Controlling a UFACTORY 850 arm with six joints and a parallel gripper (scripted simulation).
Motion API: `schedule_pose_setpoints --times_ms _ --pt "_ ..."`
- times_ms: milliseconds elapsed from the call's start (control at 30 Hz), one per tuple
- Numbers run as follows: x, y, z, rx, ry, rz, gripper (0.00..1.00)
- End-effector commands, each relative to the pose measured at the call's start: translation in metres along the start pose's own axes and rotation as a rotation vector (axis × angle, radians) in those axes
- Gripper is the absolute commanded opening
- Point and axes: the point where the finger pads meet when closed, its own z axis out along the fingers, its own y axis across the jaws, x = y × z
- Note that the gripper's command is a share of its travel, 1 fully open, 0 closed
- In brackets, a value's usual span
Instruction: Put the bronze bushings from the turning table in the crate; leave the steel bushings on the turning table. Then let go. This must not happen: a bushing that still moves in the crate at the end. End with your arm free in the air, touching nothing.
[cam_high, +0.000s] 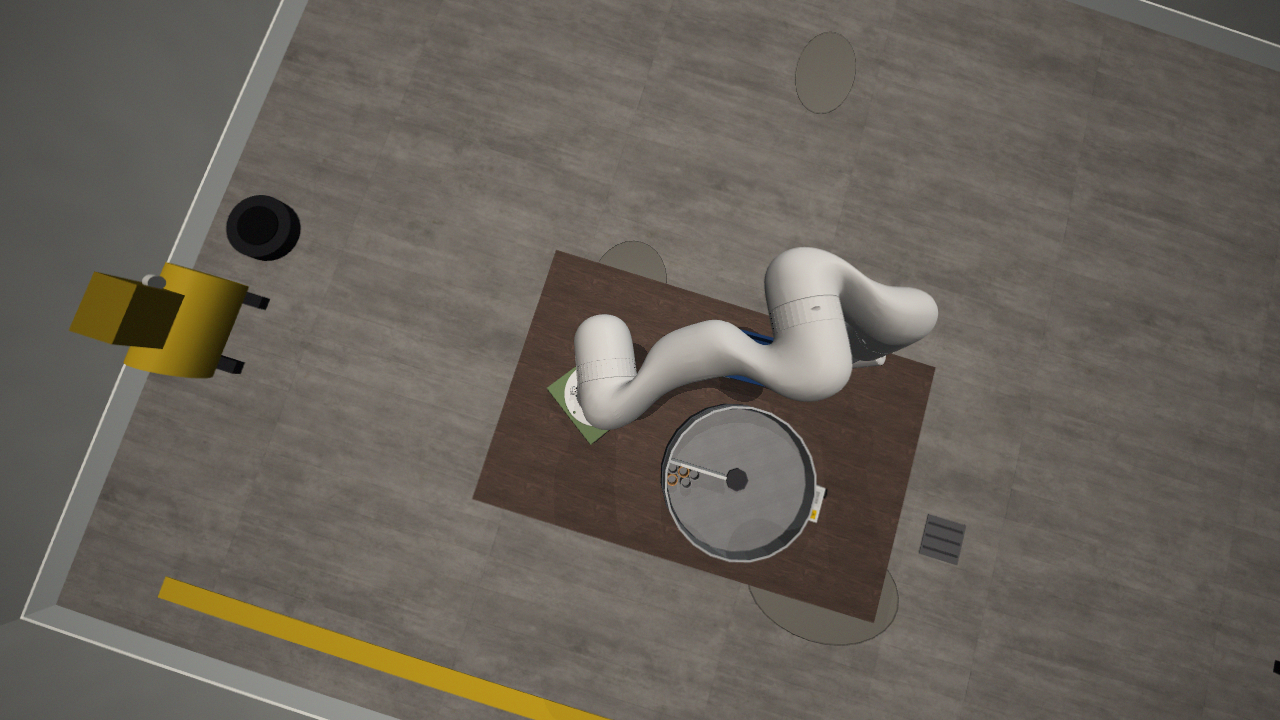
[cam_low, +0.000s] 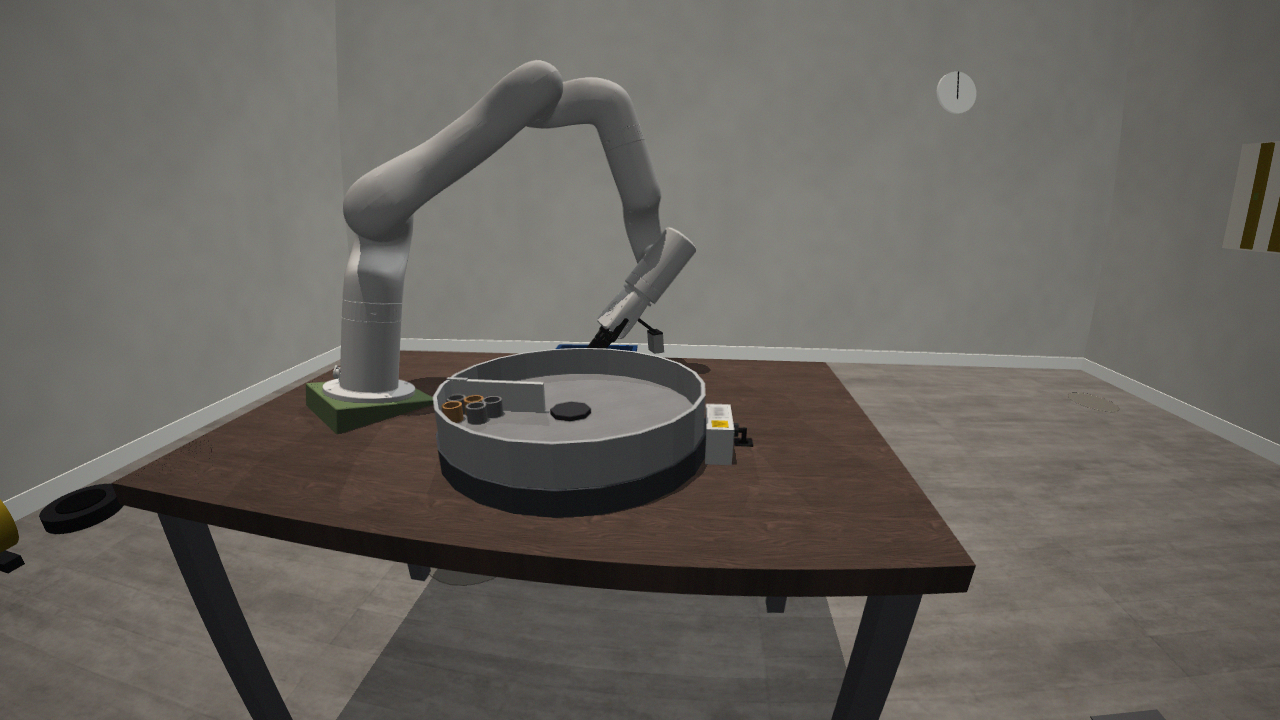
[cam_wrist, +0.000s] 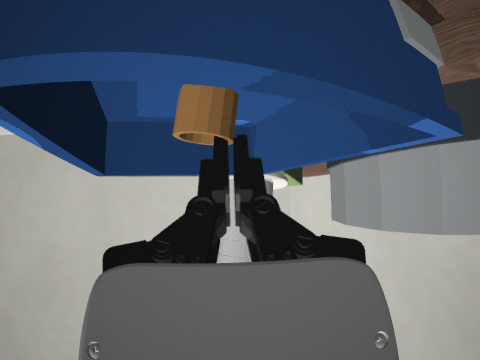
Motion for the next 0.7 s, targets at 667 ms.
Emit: schedule_pose_setpoints --times_ms 667 --pt "0.0039 -0.0001 0.0033 0.0 0.002 0.0 0.0"
